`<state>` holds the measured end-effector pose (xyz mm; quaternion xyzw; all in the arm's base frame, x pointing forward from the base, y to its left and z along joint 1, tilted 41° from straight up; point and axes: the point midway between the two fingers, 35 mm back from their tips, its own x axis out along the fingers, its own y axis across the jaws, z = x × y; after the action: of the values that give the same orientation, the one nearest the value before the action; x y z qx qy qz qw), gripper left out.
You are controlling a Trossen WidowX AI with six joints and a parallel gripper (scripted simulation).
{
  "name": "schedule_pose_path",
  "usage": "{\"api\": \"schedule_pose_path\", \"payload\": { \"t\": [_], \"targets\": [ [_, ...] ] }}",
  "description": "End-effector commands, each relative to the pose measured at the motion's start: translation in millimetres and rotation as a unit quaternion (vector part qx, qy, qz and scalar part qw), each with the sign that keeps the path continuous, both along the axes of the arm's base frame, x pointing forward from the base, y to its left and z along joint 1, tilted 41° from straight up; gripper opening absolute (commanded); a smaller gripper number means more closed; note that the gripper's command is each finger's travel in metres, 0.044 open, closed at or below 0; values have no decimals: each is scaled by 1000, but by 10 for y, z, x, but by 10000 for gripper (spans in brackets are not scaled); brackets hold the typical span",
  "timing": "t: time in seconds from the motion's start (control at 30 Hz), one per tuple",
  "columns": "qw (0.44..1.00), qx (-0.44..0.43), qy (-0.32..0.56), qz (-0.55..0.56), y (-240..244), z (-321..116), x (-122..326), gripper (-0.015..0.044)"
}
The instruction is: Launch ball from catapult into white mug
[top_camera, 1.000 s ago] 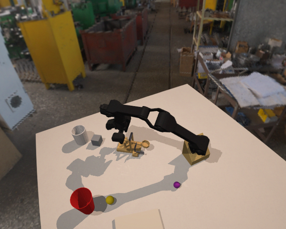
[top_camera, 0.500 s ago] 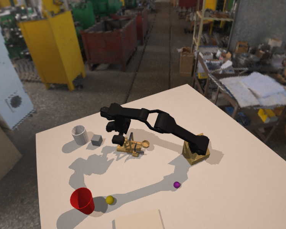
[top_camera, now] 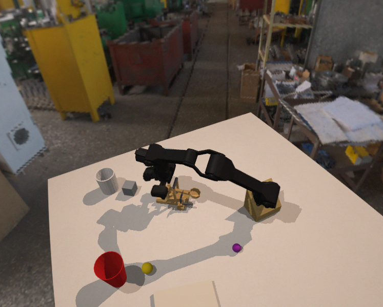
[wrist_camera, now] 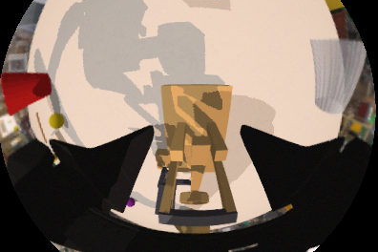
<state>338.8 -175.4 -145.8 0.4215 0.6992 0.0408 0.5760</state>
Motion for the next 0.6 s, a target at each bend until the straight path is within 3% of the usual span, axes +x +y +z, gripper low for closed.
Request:
{"api": "schedule_pose_path", "payload": {
  "t": [0.0, 0.17, 0.57],
  "targets": [
    [1000, 3, 2, -3, 59, -60, -12, 440],
    [1000, 4, 2, -3, 86, -89, -14, 440],
    [1000, 1, 1, 0, 60, -63, -4, 125]
  ]
}}
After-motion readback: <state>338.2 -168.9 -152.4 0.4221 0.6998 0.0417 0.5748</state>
